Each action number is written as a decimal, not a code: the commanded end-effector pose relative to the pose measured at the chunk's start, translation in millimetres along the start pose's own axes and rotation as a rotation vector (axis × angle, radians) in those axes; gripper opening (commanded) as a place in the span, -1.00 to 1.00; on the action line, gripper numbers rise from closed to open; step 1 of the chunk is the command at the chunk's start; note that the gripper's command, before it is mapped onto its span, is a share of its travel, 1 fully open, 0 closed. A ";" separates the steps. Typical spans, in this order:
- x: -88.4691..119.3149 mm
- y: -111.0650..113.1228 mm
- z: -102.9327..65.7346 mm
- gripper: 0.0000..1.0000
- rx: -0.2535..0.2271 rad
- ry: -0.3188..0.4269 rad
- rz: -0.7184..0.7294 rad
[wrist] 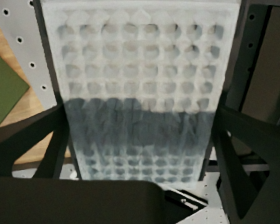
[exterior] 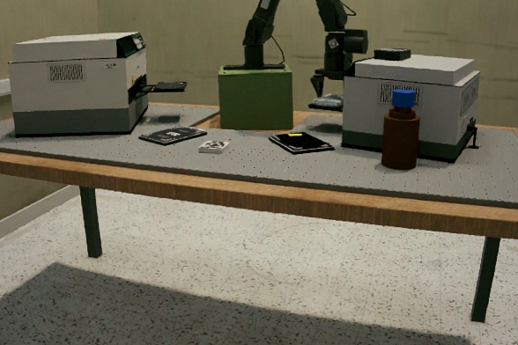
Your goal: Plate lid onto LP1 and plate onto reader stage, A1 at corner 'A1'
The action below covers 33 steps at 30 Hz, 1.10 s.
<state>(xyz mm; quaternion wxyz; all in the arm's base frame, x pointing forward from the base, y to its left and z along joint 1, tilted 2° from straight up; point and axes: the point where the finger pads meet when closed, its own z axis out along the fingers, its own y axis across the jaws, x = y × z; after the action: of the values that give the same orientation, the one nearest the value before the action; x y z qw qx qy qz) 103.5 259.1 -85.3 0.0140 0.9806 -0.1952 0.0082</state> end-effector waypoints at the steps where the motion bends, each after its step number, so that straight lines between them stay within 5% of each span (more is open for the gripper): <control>1: -0.7 -2.6 -1.7 0.75 0.009 -0.006 0.000; 33: -0.8 -3.3 -5.8 0.72 0.012 -0.015 0.002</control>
<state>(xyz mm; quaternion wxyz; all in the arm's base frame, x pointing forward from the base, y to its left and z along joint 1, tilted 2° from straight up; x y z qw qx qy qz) 103.5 259.1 -85.4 0.0140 0.9806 -0.1952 0.0082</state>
